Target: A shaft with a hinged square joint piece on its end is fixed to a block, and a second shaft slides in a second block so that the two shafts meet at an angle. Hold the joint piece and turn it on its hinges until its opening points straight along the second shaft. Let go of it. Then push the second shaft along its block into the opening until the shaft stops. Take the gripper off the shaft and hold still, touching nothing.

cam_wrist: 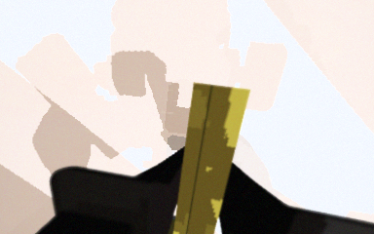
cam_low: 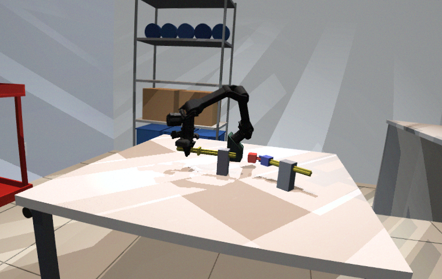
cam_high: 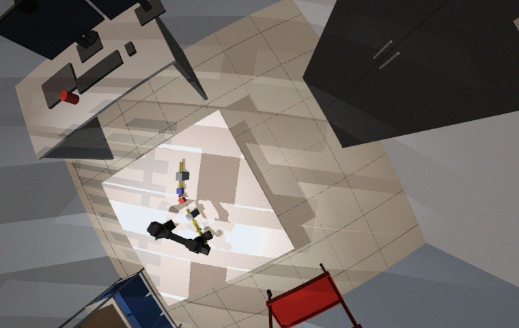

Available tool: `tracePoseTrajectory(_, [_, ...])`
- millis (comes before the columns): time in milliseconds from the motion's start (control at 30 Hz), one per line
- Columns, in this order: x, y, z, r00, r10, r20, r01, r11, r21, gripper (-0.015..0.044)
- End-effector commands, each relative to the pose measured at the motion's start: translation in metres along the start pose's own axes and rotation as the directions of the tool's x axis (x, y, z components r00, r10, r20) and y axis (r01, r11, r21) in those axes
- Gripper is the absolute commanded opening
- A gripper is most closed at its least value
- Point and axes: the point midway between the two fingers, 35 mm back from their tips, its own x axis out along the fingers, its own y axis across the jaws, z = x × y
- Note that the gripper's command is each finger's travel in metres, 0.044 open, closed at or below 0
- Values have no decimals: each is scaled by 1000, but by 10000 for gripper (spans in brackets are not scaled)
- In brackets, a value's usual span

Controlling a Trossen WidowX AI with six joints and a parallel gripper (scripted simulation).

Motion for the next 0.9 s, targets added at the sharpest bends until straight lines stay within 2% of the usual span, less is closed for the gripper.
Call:
tracePoseTrajectory(0, [1,0,-7,1000,21,-1,-21,1000,4,0])
tracePoseTrajectory(867, [1,0,-45,999,38,-5,-38,999,5,0])
